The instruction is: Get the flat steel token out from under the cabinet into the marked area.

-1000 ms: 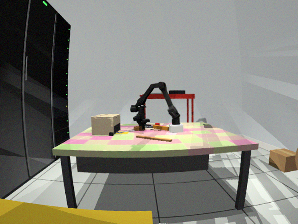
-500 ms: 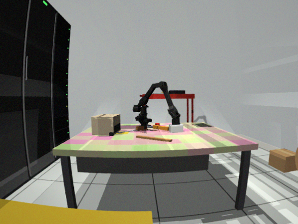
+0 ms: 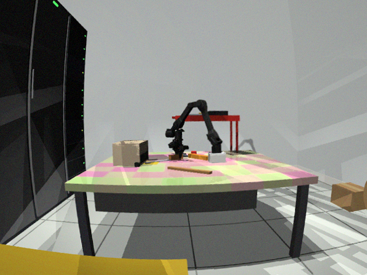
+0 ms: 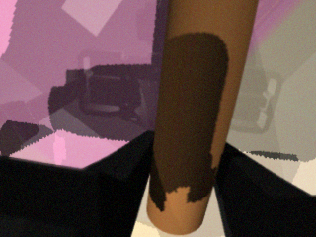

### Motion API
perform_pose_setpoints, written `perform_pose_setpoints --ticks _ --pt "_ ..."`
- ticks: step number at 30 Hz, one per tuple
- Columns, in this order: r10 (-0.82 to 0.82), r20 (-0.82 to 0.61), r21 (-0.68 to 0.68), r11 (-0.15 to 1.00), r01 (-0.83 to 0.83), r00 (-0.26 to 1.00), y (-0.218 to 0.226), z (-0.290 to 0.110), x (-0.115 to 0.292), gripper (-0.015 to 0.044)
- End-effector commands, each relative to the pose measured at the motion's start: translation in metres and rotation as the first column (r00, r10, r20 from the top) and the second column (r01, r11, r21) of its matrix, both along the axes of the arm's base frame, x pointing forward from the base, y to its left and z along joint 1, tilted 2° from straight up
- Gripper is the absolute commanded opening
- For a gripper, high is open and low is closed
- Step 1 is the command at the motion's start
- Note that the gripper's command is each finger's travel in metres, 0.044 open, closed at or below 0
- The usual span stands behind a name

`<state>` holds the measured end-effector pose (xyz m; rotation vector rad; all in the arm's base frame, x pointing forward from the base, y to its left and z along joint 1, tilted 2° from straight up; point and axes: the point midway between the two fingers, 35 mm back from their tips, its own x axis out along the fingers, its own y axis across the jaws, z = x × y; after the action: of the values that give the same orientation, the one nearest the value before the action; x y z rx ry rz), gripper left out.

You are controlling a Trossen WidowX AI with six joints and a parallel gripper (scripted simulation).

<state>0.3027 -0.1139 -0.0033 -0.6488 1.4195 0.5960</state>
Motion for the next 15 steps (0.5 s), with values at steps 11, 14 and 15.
perform_pose_setpoints --ticks 11,14,15 --pt "0.0 -0.002 0.002 1.0 0.0 1.0 0.0 0.018 -0.003 0.0" --pt "-0.001 -0.002 0.002 1.0 0.001 1.0 0.001 0.02 -0.005 0.0" --pt "-0.002 -0.002 0.002 1.0 0.002 1.0 0.001 0.021 -0.006 0.0"
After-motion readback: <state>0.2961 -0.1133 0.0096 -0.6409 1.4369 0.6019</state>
